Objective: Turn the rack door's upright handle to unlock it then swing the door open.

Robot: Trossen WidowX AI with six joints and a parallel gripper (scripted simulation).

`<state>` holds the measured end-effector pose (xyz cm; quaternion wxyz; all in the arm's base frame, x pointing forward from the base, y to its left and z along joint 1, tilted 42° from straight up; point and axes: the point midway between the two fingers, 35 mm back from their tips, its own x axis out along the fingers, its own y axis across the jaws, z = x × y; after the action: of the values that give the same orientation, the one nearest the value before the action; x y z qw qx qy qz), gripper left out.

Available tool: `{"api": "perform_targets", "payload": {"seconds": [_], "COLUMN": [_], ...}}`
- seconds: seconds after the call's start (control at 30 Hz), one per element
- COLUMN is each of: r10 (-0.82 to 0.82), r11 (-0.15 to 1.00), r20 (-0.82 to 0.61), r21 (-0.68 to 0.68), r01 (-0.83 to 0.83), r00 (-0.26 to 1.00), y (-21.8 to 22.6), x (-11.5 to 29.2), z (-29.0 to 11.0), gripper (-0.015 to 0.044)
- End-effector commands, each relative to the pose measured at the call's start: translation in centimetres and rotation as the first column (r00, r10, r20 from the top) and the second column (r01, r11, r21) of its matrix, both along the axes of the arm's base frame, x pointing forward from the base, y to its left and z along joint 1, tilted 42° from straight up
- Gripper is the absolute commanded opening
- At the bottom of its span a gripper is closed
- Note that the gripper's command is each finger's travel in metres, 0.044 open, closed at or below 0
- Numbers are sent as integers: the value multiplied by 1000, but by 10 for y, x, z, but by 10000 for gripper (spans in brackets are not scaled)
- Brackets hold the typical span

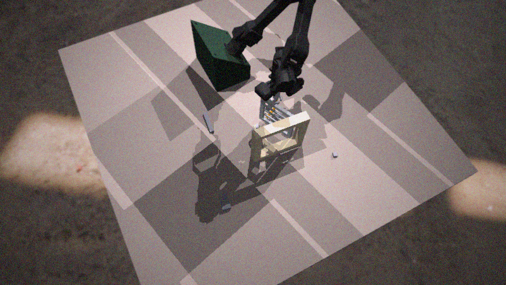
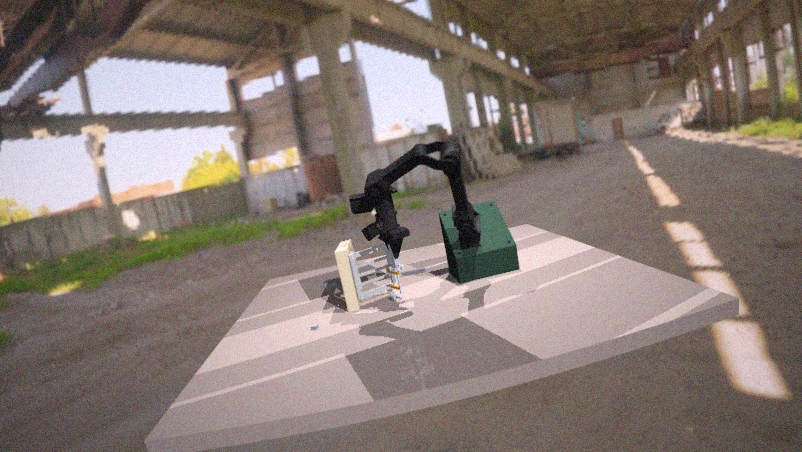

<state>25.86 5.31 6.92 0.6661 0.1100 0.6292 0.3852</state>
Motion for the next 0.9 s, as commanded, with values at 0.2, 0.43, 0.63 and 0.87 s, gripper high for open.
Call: {"api": "perform_targets", "payload": {"seconds": [0.2, 0.43, 0.63, 0.87], "r10": [-123, -197, -260, -332], "r11": [992, 980, 966, 943], "r20": [-100, -163, -215, -273], "r21": [-17, -35, -54, -81], "r01": [121, 194, 254, 322], "r00": [987, 967, 941, 903], "y": [17, 27, 36, 46], "x": [-1, 0, 2, 5], "z": [15, 24, 31, 40], "gripper": [16, 16, 16, 16]}}
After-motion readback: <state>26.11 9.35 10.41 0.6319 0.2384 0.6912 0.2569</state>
